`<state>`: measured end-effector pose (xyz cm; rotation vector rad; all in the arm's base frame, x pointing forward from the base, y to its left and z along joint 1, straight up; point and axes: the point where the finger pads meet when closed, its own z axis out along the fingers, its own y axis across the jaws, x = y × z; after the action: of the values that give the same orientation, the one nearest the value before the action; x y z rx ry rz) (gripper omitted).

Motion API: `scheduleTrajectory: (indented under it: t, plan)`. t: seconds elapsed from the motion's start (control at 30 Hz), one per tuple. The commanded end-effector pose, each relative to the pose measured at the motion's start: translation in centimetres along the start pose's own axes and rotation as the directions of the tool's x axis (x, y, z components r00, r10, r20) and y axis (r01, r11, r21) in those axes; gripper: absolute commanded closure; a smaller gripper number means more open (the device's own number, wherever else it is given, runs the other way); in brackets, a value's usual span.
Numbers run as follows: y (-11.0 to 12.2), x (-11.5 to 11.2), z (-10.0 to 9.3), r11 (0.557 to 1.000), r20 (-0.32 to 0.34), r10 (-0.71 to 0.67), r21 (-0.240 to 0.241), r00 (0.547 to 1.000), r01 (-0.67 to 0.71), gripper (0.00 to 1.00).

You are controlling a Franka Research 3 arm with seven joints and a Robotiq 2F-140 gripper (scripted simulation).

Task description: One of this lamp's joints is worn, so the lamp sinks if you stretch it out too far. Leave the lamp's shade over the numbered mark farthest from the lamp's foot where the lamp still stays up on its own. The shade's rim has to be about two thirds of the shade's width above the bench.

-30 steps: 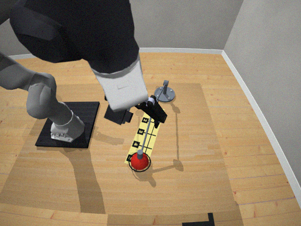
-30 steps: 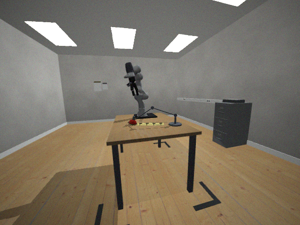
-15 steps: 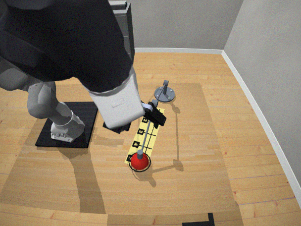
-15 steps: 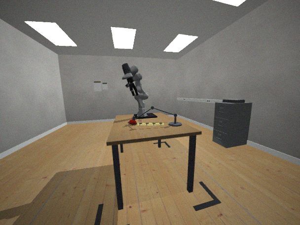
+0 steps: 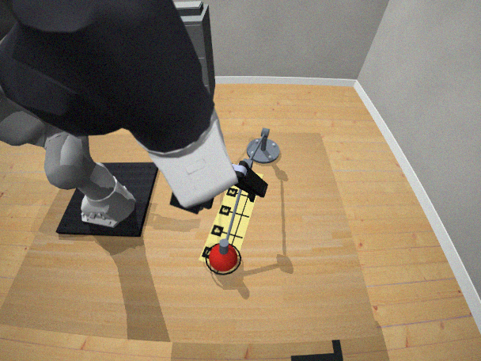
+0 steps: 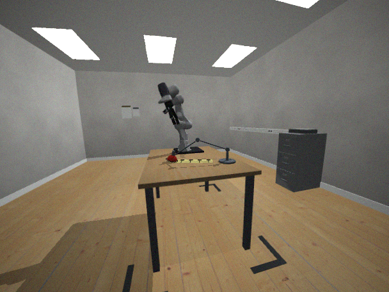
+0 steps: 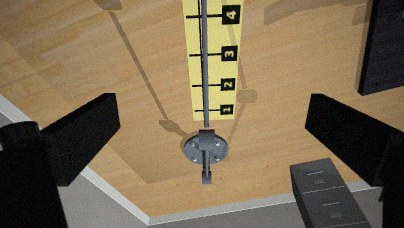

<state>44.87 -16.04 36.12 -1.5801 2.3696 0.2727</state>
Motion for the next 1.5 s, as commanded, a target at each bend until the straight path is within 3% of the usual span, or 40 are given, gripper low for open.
scheduleTrajectory:
  t: [0.0,0.4,0.47,0.97,1.47]
  plan:
    - [0.0,0.3,1.2,1.000,0.006,-0.025,-0.002,1.000,0.025,0.00]
    - [-0.2,2.5,7.0,1.000,0.002,-0.012,0.000,1.000,0.012,0.00]
    - [-0.2,2.5,7.0,1.000,0.002,-0.012,0.000,1.000,0.012,0.00]
    - [1.0,4.9,13.9,0.999,0.005,-0.006,-0.032,1.000,0.006,0.00]
    - [-0.1,5.0,14.2,1.000,0.006,-0.026,-0.006,1.000,0.026,0.00]
